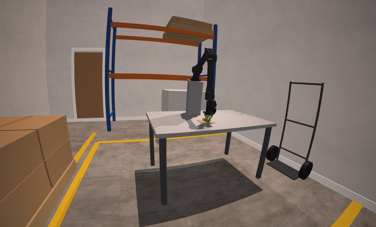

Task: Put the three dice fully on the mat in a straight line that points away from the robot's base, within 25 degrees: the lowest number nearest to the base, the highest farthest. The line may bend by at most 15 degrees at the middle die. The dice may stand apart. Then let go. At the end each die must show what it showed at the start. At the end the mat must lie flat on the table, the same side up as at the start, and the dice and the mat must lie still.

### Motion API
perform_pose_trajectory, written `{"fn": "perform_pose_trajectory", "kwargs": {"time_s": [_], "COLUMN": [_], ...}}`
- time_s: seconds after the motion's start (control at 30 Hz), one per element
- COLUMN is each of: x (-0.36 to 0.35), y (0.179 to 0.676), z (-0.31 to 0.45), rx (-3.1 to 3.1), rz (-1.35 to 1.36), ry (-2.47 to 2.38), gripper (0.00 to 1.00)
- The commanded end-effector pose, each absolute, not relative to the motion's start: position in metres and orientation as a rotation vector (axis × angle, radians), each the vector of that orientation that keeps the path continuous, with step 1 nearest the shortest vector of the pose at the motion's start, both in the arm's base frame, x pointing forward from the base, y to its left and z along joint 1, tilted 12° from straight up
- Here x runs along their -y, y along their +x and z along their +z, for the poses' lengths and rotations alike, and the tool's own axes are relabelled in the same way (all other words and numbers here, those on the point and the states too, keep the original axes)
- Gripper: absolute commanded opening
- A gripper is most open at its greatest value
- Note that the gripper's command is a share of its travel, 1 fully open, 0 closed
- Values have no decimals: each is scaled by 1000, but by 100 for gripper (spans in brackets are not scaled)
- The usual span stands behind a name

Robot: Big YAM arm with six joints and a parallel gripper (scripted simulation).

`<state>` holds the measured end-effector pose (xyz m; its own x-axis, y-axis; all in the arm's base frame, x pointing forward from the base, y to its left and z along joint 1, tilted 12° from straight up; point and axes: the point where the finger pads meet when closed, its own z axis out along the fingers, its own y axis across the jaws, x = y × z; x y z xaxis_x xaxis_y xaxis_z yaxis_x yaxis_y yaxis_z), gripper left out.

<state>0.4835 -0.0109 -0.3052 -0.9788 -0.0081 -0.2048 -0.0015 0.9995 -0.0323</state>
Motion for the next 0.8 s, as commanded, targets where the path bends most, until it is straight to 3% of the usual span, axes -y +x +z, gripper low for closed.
{"fn": "perform_pose_trajectory", "kwargs": {"time_s": [0.0, 0.77], "x": [7, 8], "y": [479, 483], "z": [-311, -315], "rx": [-2938, -2932], "rz": [-45, -45], "ry": [-7, -7], "gripper": [20, 20]}}
